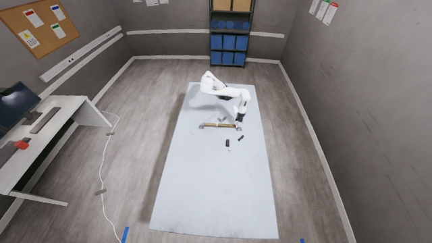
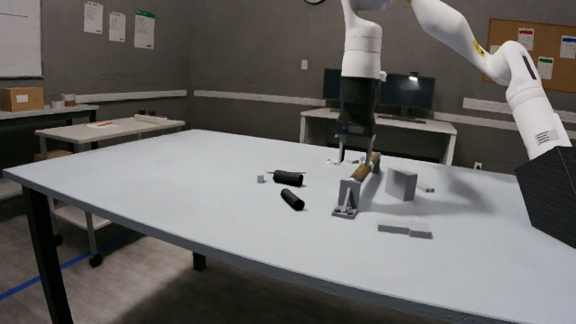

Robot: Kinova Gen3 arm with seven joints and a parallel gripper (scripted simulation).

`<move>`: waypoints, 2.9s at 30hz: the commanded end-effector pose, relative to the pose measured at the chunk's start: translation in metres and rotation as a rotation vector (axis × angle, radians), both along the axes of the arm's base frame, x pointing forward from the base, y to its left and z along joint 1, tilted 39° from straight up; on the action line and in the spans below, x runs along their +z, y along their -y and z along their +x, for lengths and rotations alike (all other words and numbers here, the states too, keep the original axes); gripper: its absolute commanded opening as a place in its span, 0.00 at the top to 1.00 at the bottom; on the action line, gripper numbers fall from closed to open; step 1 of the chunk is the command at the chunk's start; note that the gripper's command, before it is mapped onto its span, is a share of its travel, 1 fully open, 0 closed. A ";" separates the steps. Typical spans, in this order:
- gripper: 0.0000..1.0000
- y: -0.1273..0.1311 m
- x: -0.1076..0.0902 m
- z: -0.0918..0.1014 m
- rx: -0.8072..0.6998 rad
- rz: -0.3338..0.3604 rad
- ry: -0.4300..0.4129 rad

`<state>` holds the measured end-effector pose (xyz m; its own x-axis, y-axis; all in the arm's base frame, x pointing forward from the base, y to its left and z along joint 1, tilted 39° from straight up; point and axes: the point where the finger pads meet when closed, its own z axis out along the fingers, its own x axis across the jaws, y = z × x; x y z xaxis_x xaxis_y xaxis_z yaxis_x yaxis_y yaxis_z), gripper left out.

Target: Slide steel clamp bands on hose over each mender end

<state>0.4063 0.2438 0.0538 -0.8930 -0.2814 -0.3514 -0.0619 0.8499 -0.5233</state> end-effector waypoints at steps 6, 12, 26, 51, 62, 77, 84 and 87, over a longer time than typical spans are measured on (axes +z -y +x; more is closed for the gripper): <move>0.00 -0.001 0.000 0.000 0.002 0.001 0.000; 0.00 -0.001 0.000 0.000 0.002 0.001 0.000; 0.00 -0.001 0.000 0.000 0.002 0.001 0.000; 0.00 0.006 -0.012 0.007 0.002 0.001 0.000; 0.00 0.006 -0.012 0.007 0.002 0.001 0.000; 0.00 0.024 -0.044 0.025 0.002 0.001 0.000; 0.00 0.026 -0.047 0.027 0.002 0.001 0.000; 0.00 0.026 -0.047 0.027 0.002 0.001 0.000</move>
<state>0.4337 0.2172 0.0066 -0.8927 -0.2816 -0.3518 -0.0620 0.8500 -0.5231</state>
